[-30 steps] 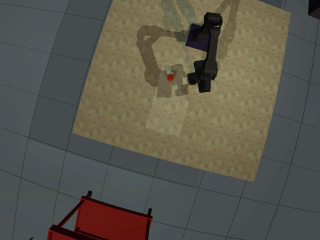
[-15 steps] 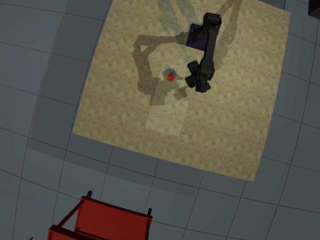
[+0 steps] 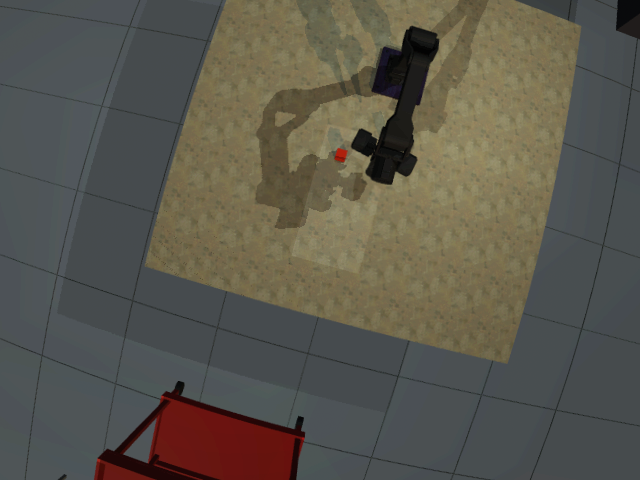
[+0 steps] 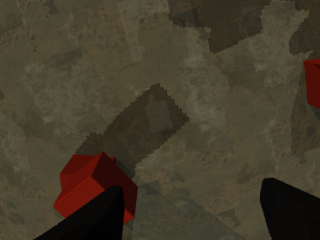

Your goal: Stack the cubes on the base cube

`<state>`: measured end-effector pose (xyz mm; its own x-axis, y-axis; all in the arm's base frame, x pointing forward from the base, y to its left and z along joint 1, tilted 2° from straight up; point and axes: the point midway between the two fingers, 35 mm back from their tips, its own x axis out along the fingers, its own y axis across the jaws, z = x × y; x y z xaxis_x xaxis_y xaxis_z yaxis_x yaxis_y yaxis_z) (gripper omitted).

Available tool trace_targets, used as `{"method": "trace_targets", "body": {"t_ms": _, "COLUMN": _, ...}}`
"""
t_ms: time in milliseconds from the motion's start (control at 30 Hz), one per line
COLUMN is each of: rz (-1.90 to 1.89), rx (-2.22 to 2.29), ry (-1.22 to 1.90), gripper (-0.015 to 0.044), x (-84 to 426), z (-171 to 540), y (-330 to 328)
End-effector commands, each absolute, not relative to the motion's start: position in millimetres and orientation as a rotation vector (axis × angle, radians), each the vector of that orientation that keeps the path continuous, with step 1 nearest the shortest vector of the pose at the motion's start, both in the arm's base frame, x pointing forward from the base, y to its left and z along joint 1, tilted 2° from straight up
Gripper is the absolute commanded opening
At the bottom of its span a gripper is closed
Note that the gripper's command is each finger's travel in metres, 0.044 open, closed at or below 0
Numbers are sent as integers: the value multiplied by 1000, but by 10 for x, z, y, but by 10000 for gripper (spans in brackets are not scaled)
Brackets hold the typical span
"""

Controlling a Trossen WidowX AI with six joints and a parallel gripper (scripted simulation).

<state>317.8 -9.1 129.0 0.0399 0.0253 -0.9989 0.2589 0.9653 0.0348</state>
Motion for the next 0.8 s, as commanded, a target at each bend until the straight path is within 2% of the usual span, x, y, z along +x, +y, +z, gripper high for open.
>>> {"method": "trace_targets", "body": {"t_ms": 0, "rz": 10, "rx": 26, "ry": 1526, "gripper": 265, "x": 3212, "z": 1348, "y": -260}}
{"method": "trace_targets", "body": {"t_ms": 767, "rz": 801, "rx": -820, "ry": 1364, "gripper": 265, "x": 3203, "z": 1522, "y": -994}}
